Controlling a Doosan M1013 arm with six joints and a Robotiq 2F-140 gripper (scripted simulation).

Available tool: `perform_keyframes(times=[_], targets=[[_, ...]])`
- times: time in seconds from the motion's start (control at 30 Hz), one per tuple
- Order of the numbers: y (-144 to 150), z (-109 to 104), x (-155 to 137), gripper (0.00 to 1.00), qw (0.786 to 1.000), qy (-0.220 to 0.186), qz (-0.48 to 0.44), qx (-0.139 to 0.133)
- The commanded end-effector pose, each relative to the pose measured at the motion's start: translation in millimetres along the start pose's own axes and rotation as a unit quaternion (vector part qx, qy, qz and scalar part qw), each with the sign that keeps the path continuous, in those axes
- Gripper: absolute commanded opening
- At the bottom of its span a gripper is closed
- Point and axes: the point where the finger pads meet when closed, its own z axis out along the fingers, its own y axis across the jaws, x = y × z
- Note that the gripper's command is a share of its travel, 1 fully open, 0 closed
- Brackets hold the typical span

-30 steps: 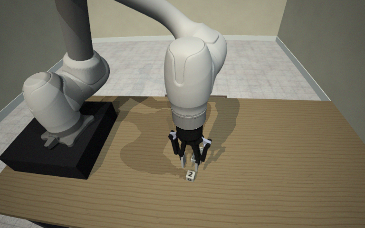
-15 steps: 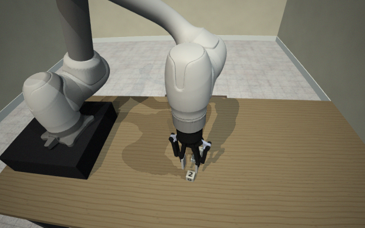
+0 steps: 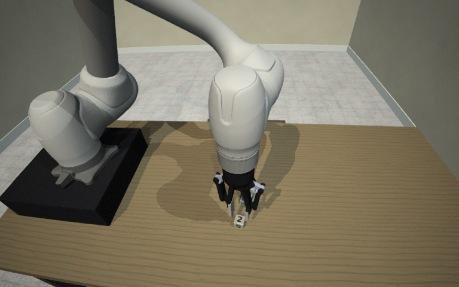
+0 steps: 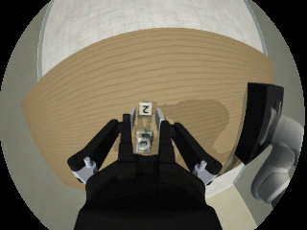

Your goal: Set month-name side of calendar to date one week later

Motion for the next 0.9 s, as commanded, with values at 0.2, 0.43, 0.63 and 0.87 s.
perform_keyframes(times=[0.2,0.43,0.63,0.87], targets=[[0,9,0,0.36,1.0,0.0,0.0,0.0],[0,15,0,0.36,1.0,0.0,0.0,0.0],[0,17,0,0.36,1.0,0.0,0.0,0.0],[0,18,0,0.36,1.0,0.0,0.0,0.0]])
